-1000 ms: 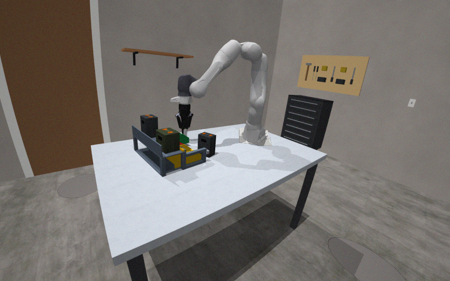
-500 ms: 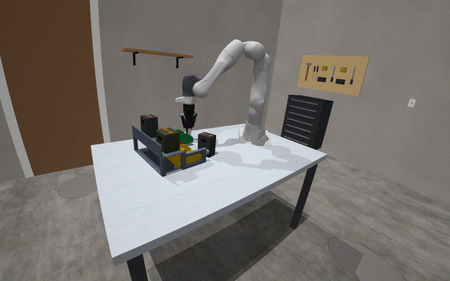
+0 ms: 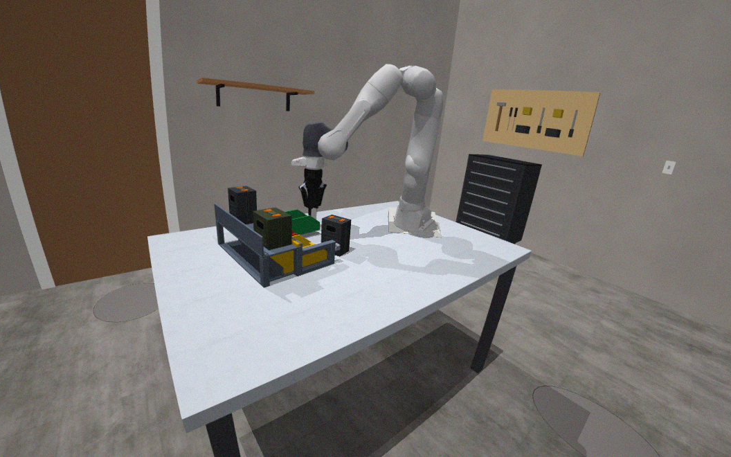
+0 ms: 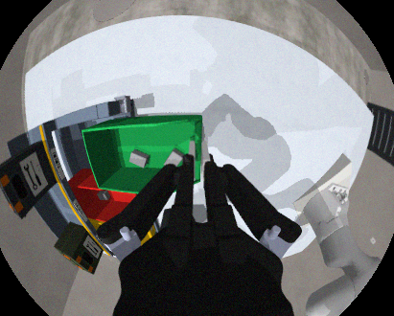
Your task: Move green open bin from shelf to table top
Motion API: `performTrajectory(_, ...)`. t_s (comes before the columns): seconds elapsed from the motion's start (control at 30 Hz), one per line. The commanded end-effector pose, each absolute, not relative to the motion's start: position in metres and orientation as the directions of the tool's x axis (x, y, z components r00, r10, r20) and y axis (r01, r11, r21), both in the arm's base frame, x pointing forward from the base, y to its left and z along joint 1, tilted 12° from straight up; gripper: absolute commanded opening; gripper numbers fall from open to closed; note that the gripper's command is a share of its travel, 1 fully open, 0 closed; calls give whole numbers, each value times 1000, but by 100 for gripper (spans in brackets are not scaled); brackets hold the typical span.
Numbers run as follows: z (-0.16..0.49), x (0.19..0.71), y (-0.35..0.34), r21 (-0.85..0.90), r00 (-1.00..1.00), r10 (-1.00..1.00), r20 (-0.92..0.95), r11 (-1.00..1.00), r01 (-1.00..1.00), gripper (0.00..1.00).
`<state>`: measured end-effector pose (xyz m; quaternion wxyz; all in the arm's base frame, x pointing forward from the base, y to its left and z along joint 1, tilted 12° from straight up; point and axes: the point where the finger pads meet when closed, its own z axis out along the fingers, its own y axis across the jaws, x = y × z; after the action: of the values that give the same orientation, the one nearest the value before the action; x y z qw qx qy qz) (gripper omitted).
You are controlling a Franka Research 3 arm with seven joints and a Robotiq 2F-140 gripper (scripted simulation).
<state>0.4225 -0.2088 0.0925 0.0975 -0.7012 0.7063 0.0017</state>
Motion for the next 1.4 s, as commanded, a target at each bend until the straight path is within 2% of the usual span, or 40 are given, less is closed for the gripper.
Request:
performTrajectory(0.0,94,424,-212,-151,30,-991,-132,-10,-988,0)
performTrajectory(0.1,94,424,-212,-151,30,-991,-132,-10,-988,0)
performTrajectory(0.27,90,393,-213,-151,30,-991,-132,-10,-988,0)
performTrajectory(1.37,87,372,-213,-149,28,-991,-134,-7,-989,0)
